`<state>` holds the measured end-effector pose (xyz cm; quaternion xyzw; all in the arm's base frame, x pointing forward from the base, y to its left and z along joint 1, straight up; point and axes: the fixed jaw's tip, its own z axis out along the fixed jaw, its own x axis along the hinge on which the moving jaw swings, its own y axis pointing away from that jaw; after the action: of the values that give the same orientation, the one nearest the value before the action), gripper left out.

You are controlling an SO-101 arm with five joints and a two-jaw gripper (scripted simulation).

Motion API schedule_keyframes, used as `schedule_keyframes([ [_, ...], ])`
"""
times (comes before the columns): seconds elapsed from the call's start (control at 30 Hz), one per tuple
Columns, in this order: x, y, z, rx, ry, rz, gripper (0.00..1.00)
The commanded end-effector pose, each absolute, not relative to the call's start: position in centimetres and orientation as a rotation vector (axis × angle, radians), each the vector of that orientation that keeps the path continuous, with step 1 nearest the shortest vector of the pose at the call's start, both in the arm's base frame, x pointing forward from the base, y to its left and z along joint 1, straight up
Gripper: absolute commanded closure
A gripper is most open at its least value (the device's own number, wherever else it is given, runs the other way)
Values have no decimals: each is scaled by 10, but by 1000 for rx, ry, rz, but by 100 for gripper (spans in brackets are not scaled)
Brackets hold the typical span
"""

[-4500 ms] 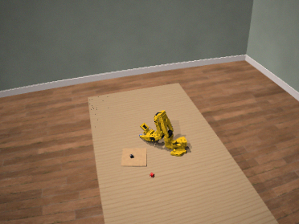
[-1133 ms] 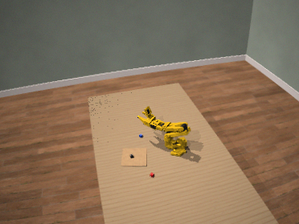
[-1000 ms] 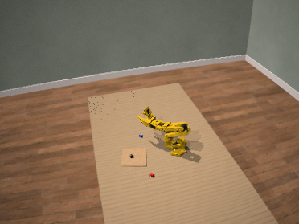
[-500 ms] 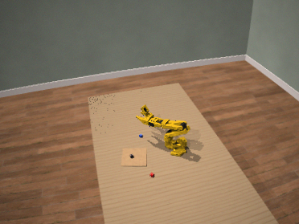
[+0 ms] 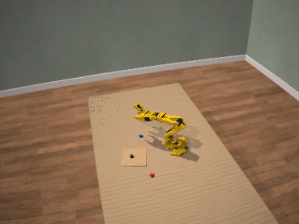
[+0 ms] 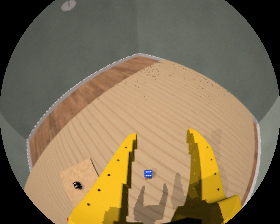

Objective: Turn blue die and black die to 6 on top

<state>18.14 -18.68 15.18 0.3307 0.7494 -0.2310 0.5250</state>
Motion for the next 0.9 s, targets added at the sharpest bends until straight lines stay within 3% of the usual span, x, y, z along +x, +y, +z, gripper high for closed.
schedule_keyframes([
  [0.0,188,-190,166,828,1877,-511,75],
  [0.87,177,-170,160,1033,2365,-293,75],
])
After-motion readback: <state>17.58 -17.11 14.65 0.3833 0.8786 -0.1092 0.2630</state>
